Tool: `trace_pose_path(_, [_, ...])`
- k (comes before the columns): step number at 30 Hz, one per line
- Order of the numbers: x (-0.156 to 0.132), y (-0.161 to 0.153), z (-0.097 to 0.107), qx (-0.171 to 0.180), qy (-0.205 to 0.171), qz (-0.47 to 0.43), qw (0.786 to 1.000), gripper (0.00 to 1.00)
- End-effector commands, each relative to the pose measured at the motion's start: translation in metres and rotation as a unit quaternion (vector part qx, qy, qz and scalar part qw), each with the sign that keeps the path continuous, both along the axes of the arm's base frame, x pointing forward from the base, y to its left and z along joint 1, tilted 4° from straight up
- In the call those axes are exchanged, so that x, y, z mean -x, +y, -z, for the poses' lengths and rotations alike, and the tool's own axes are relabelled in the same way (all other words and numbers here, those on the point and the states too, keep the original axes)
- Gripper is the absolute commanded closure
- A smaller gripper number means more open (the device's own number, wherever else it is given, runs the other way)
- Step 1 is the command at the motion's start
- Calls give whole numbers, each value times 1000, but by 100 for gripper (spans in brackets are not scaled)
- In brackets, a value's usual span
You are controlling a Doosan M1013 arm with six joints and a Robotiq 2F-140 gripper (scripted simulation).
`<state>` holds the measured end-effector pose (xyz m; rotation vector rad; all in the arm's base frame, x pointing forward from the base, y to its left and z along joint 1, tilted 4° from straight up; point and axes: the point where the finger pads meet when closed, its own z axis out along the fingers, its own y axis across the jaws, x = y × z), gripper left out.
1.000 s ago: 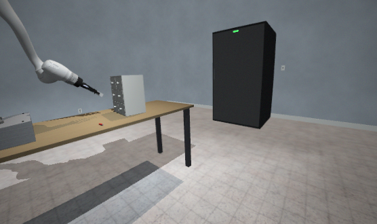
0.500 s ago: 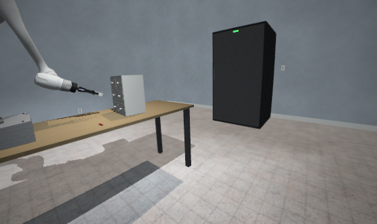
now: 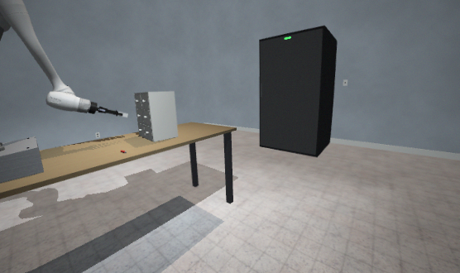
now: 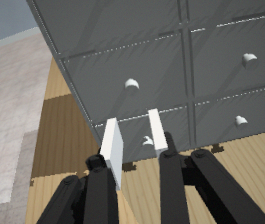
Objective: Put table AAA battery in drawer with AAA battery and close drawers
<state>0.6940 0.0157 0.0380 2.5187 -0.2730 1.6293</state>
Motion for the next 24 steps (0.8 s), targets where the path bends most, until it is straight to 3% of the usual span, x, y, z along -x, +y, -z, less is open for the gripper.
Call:
trace_pose_path(1, [-12, -3, 5, 0, 0, 0, 1000, 80])
trace_pose_path(8, [-33, -8, 13, 0, 0, 0, 1000, 80])
trace_pose_path(24, [-47, -11, 19, 0, 0, 0, 1000, 80])
